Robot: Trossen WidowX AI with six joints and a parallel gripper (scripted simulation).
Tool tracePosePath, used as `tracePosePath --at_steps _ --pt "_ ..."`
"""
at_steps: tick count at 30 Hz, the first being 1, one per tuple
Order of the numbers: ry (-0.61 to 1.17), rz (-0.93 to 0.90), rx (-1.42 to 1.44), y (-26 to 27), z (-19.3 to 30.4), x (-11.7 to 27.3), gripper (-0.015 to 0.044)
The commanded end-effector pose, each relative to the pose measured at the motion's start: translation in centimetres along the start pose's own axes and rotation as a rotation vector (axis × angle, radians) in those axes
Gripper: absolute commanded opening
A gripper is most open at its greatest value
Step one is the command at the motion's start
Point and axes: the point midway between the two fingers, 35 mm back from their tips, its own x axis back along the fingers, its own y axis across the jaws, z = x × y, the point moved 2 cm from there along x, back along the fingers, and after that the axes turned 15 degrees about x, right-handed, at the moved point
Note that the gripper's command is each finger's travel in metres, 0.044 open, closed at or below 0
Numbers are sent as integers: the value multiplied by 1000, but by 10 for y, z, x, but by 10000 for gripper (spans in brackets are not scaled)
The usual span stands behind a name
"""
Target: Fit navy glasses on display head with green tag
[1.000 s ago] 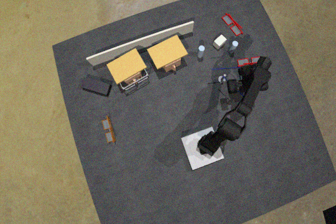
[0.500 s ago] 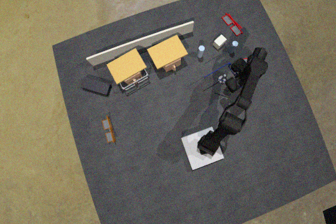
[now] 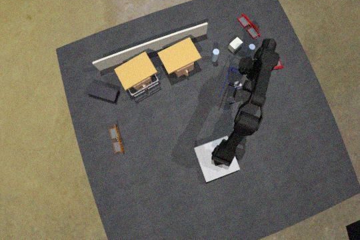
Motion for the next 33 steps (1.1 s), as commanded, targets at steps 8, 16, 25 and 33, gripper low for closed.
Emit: tracePosePath --at_steps 8,16,25,33 --pt "-1 -5 475 -29 -30 -4 0" --pt "-1 -5 482 -30 -30 -11 0" --pt "-1 -5 482 -30 -30 -49 0" --pt "-1 -5 482 -29 -30 -64 0"
